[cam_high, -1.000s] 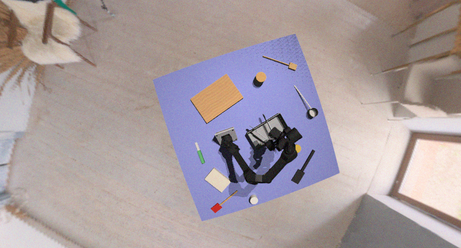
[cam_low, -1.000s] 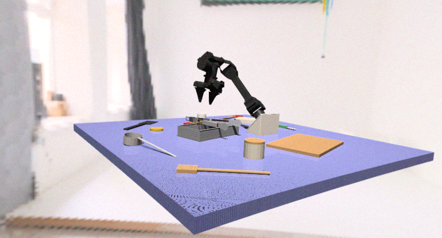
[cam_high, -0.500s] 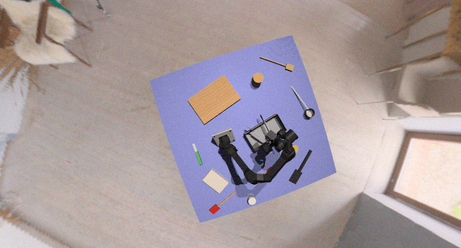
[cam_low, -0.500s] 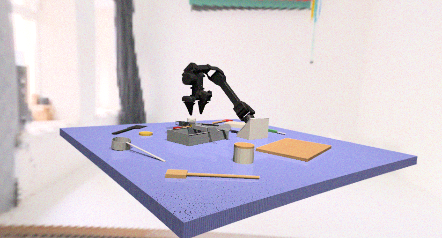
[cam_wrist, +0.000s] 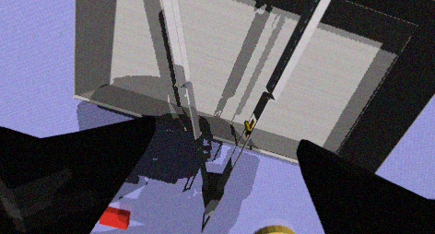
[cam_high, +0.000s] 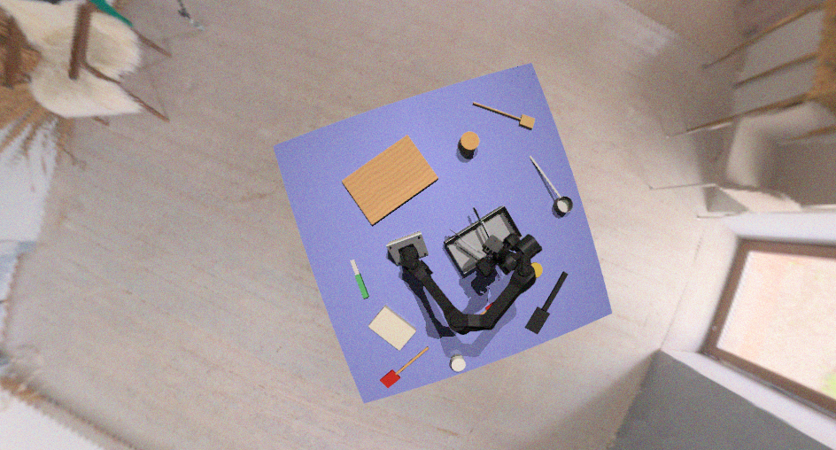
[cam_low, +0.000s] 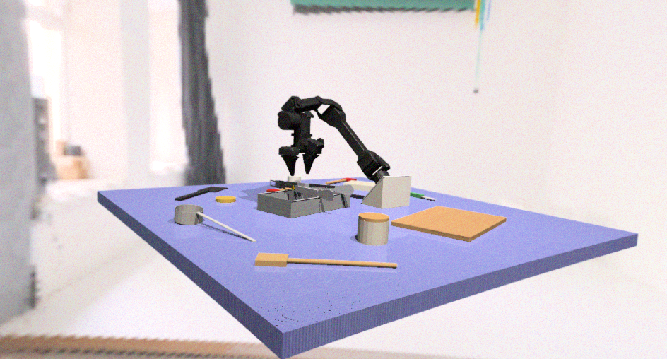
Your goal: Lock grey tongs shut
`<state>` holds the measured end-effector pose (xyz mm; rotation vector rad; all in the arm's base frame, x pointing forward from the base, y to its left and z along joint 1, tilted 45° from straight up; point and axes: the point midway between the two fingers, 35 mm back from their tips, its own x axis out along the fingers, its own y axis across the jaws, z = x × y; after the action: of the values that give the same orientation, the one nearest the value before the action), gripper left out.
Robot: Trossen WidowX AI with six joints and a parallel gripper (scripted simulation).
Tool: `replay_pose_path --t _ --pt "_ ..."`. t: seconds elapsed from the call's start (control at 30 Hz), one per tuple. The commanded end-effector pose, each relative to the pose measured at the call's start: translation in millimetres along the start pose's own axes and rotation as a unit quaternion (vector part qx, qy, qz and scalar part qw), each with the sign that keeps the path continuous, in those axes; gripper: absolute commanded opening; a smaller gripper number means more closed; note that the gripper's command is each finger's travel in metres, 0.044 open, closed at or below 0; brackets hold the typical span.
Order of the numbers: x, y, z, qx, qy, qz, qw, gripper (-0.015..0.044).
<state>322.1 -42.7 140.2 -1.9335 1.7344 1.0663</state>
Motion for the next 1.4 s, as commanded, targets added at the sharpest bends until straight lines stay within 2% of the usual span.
replay_pose_path --t 0.0,1.37 --pt "6.9 -0.2 -0.1 -0.002 0.000 0.001 1.000 0.0440" --pt "73.1 0.5 0.1 -0.002 0.002 0.001 1.000 0.0440"
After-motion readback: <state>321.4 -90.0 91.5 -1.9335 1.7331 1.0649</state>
